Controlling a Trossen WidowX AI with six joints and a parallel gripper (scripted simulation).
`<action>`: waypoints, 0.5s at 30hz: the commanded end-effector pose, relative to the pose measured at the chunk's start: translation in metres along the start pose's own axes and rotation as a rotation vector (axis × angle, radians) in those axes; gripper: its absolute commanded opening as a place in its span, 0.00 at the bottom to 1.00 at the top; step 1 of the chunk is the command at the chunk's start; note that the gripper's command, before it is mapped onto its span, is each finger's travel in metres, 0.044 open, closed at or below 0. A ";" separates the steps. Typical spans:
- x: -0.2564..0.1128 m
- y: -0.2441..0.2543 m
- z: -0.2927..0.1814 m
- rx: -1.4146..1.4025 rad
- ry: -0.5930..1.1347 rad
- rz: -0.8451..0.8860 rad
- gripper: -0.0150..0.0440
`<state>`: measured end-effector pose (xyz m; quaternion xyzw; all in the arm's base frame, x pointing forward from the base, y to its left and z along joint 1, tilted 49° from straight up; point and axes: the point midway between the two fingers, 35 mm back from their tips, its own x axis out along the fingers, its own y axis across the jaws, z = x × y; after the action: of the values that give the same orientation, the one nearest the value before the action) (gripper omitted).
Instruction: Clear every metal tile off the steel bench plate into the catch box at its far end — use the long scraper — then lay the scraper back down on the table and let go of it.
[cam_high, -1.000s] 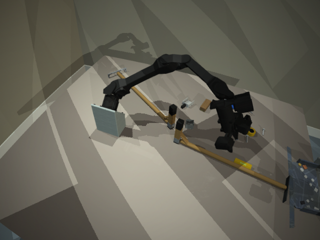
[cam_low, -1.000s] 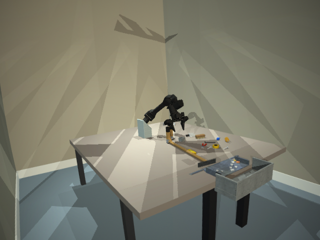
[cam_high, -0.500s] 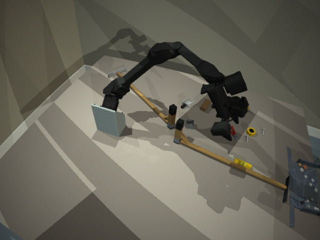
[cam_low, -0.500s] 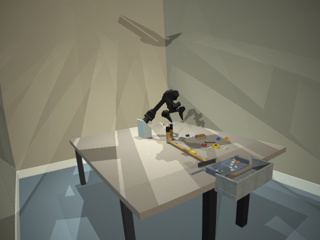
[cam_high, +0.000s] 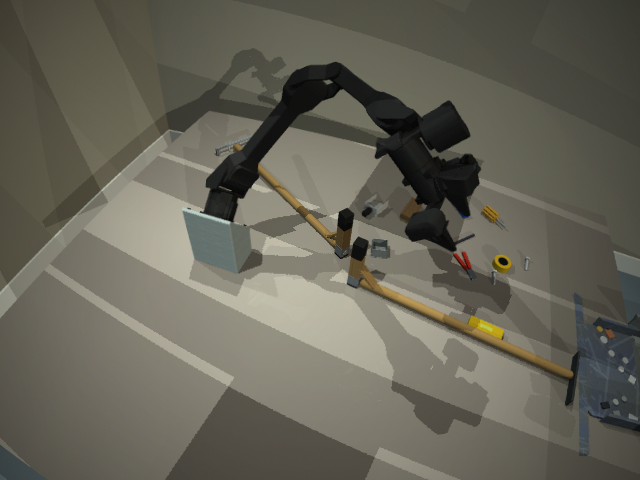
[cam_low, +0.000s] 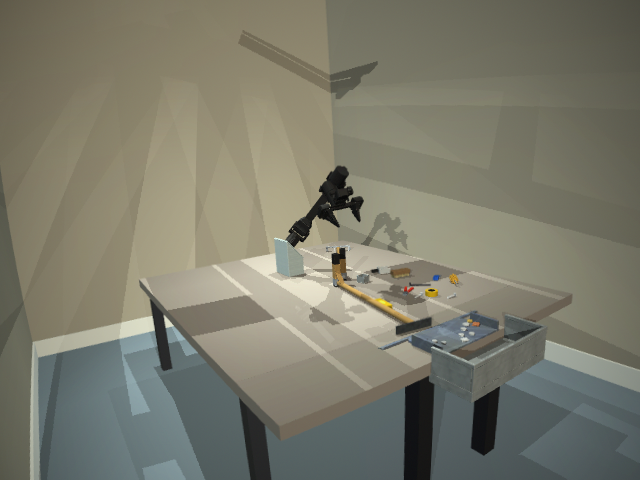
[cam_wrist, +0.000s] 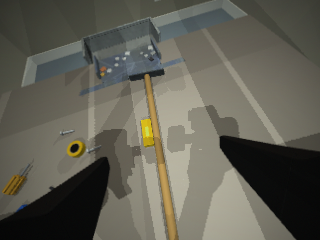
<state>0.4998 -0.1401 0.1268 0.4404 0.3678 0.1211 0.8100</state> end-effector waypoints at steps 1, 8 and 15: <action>-0.023 0.004 0.002 -0.001 -0.041 0.013 1.00; -0.054 0.005 0.002 -0.003 -0.099 0.023 1.00; -0.083 0.006 -0.001 -0.008 -0.156 0.032 1.00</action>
<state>0.4534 -0.1731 0.1621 0.4492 0.3113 0.1035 0.8310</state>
